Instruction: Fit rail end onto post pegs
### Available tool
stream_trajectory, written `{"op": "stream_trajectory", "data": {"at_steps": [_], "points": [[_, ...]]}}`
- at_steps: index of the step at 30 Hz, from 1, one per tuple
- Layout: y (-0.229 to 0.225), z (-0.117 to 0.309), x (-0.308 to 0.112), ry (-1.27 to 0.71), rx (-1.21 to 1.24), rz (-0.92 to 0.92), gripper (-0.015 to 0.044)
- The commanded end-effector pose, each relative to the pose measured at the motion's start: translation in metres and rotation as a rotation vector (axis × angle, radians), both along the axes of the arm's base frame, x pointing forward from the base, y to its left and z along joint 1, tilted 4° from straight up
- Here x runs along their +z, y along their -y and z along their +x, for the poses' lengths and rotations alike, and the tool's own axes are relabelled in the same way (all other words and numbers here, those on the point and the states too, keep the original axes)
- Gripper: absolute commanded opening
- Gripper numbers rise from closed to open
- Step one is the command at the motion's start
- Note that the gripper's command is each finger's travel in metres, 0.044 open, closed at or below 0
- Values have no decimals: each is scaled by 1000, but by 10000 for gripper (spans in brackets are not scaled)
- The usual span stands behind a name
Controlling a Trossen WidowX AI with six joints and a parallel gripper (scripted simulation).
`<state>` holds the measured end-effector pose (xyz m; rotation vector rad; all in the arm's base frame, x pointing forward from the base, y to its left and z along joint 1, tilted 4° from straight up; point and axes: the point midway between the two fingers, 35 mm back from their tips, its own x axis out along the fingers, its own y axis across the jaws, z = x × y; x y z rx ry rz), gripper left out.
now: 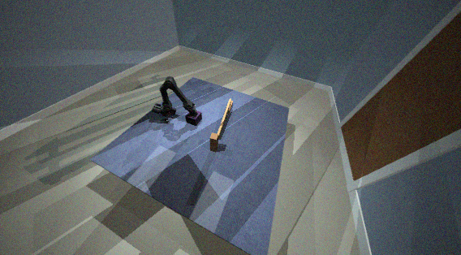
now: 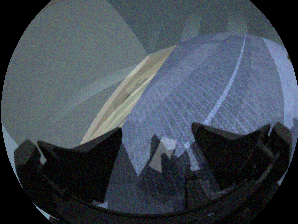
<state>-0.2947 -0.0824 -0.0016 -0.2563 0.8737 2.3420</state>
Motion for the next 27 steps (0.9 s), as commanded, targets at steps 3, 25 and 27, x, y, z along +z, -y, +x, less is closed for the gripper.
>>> {"op": "stream_trajectory", "data": {"at_steps": [3,25,27], "points": [[8,-4,1,3,26,-10,440],[262,140,31,224,1212,288,440],[279,169,35,227,1341,342,440]]}}
